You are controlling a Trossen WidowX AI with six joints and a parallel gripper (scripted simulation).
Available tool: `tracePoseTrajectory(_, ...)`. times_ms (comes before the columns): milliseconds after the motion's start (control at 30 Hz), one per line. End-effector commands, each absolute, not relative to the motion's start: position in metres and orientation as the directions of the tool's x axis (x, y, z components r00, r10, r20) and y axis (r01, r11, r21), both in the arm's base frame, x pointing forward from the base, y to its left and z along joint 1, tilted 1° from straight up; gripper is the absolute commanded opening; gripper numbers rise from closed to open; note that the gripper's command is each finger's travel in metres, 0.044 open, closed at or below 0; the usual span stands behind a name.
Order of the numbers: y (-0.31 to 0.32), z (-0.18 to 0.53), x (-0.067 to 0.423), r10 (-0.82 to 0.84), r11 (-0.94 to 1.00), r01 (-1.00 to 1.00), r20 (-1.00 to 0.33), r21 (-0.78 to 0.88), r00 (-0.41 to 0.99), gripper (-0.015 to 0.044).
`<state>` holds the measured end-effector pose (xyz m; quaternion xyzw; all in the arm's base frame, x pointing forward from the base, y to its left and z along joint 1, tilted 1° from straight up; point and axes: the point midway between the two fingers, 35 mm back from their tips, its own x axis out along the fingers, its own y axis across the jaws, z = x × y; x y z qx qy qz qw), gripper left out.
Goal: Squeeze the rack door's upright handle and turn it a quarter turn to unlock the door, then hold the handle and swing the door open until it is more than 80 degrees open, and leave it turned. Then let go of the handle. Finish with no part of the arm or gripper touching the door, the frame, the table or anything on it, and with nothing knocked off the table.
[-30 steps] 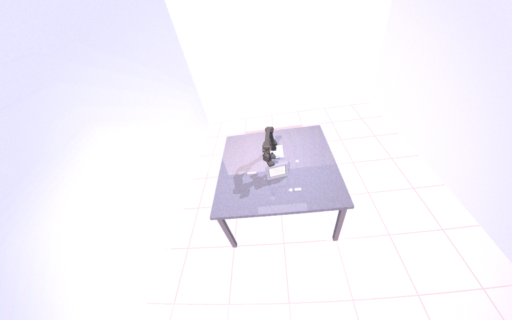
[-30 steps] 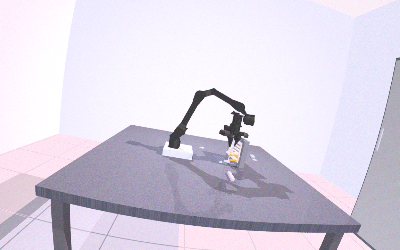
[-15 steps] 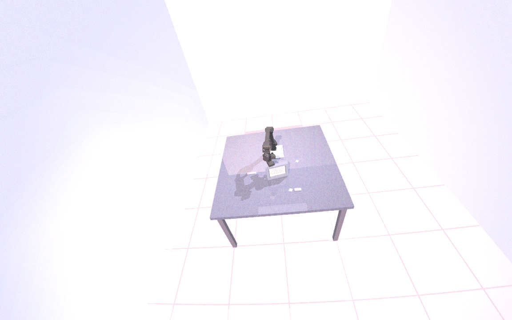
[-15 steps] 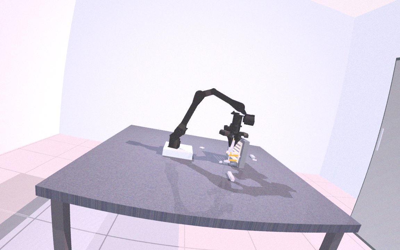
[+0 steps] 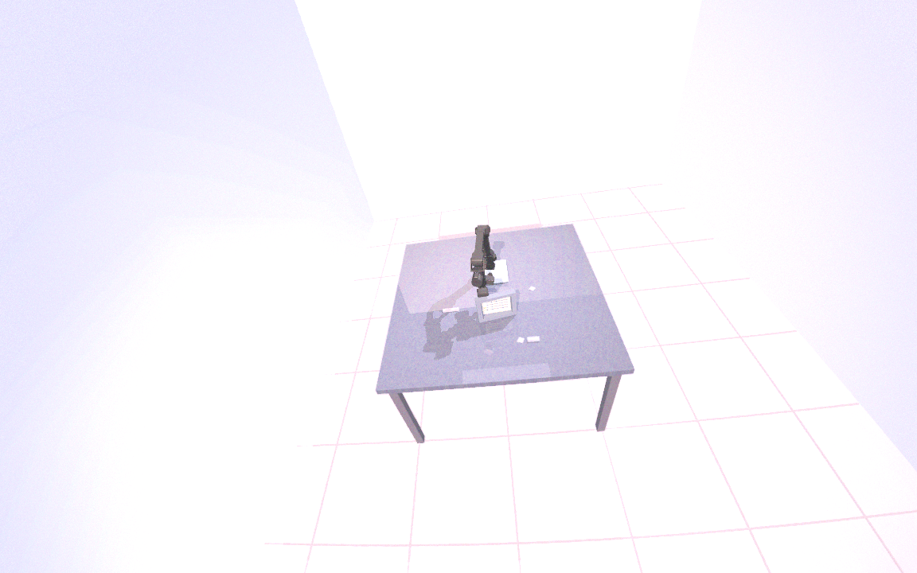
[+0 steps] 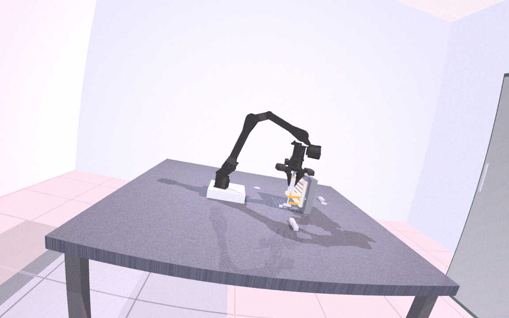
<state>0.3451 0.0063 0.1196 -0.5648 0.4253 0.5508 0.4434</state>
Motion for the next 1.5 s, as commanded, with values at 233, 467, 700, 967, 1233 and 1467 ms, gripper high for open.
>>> tracePoseTrajectory(233,0.01,0.119,0.327,0.011,-0.006,-0.999,-0.999,-0.034,0.034,0.0017)
tracePoseTrajectory(467,0.013,0.118,0.311,0.012,0.127,-0.991,-0.999,-0.031,0.033,0.0017)
tracePoseTrajectory(700,0.019,0.117,0.295,0.012,0.249,-0.968,-0.999,-0.027,0.031,0.0017)
tracePoseTrajectory(967,0.028,0.117,0.277,0.013,0.373,-0.928,-0.999,-0.022,0.03,0.0017)
tracePoseTrajectory(1233,0.039,0.116,0.262,0.015,0.482,-0.876,-0.999,-0.018,0.028,0.0017)
tracePoseTrajectory(1467,0.05,0.116,0.25,0.016,0.567,-0.824,-1.0,-0.014,0.027,0.0017)
